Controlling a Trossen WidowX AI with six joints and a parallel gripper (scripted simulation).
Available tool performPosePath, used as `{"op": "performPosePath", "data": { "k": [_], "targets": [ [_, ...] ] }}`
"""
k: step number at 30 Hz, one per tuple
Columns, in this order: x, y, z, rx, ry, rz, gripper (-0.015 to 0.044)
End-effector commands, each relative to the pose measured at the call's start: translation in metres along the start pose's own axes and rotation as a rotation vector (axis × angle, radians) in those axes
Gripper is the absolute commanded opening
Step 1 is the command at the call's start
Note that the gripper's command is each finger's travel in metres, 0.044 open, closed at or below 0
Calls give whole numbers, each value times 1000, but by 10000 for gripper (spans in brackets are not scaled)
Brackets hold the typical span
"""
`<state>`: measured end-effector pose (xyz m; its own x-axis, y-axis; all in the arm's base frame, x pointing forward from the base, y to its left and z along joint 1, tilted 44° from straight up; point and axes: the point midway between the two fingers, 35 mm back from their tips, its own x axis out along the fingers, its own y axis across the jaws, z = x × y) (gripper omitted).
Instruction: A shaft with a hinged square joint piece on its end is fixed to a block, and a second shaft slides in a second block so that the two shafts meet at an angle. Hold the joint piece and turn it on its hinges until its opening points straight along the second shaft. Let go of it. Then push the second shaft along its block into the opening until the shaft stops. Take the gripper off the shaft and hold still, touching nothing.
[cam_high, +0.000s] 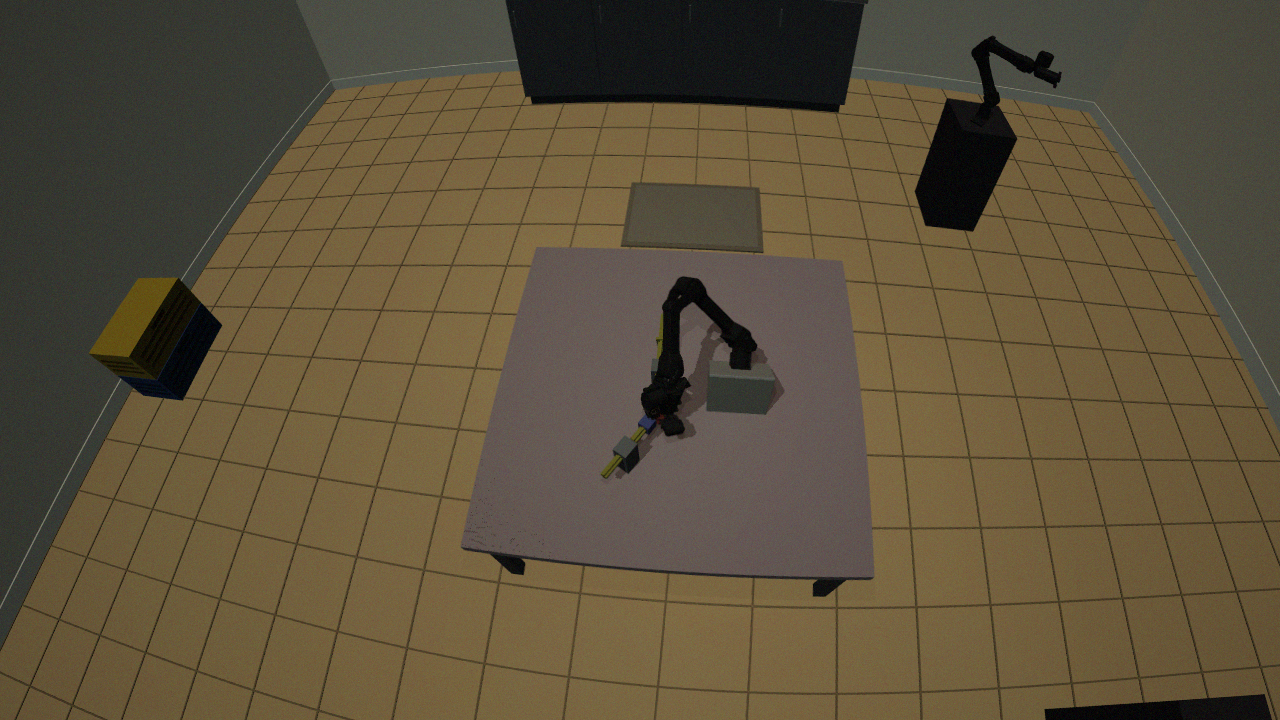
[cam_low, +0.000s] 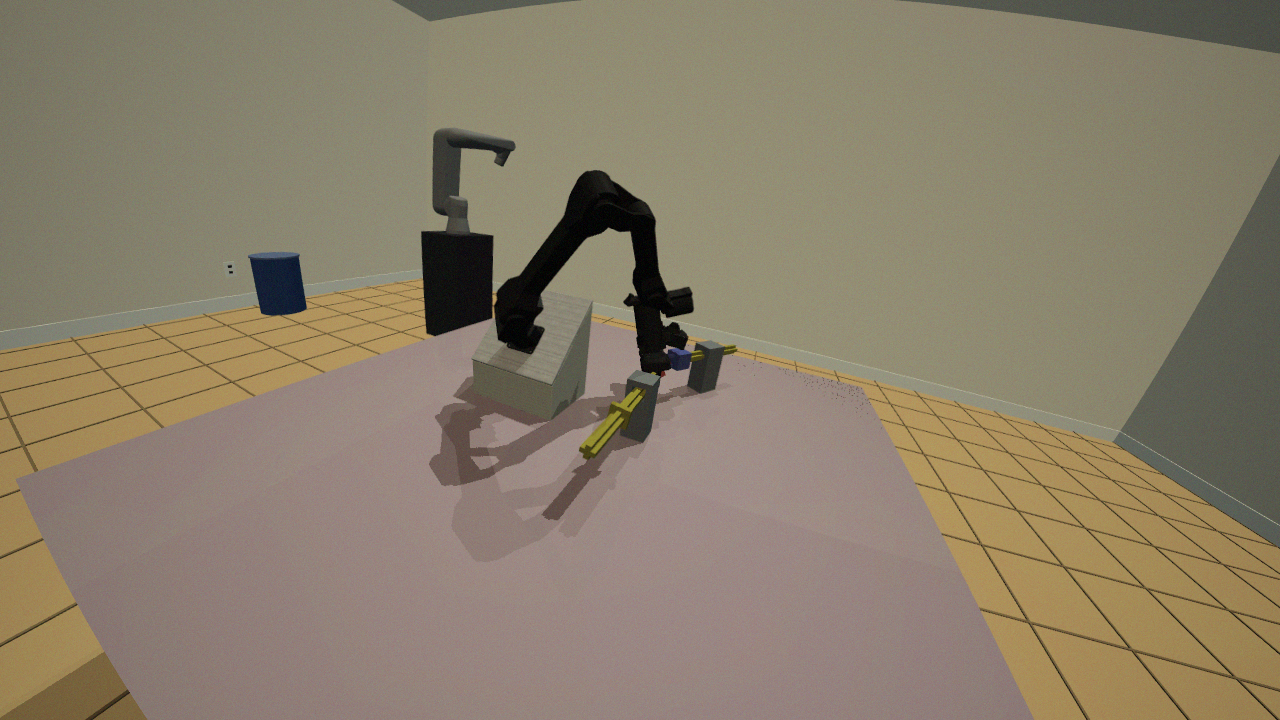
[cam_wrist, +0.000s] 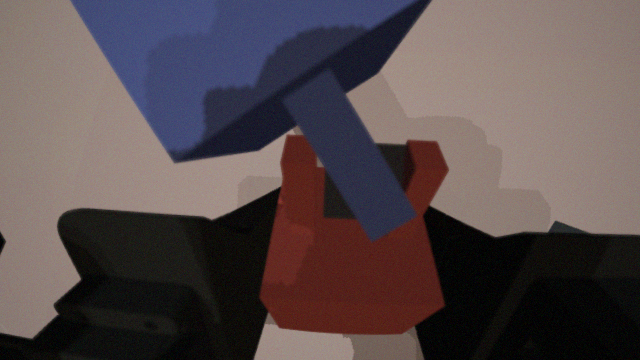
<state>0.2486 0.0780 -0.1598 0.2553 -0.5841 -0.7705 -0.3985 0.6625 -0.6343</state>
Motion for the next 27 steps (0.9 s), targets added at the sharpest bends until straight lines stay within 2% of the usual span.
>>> {"op": "performPosePath", "data": {
  "k": [1, 11, 13, 18, 23, 27],
  "targets": [
    [1, 0, -1, -4, 1, 0, 182],
    [1, 0, -1, -4, 1, 0, 182],
    [0, 0, 0, 0, 0, 0, 147],
    [0, 0, 0, 0, 0, 0, 147],
    [0, 0, 0, 0, 0, 0, 16],
    [0, 0, 0, 0, 0, 0, 0]
  ]
}}
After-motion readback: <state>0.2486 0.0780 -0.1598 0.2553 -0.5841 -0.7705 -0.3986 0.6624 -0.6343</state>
